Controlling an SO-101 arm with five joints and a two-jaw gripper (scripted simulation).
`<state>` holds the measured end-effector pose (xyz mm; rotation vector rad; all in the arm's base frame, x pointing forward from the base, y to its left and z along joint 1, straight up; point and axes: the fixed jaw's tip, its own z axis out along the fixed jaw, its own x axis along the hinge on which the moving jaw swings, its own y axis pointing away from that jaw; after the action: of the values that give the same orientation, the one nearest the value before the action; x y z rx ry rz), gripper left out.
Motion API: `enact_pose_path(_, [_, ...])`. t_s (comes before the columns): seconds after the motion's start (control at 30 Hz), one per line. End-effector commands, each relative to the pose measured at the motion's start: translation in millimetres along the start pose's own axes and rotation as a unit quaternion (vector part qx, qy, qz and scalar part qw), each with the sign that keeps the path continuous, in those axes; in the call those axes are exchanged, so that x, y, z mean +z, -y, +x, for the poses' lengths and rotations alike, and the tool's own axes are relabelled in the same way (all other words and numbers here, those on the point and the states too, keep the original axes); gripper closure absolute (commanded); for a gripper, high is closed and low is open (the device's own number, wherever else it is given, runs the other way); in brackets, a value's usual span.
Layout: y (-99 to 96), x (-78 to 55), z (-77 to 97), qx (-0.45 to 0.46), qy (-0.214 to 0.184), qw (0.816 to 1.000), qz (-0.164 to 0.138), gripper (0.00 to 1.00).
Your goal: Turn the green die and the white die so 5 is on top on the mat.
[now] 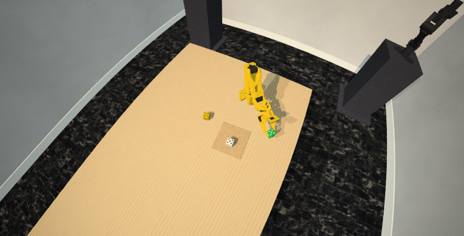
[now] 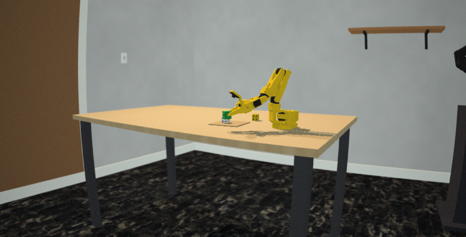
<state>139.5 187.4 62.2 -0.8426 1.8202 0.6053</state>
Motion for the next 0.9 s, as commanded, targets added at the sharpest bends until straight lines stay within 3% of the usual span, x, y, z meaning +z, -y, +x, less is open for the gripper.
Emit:
enact_pose_path(0.0, [1.5, 0.1, -4.4, -0.003, 0.012, 1.0, 0.003, 1.0])
enact_pose_path(0.87, [5.1, -0.6, 1.6, -0.011, 0.011, 1.0, 0.01, 1.0])
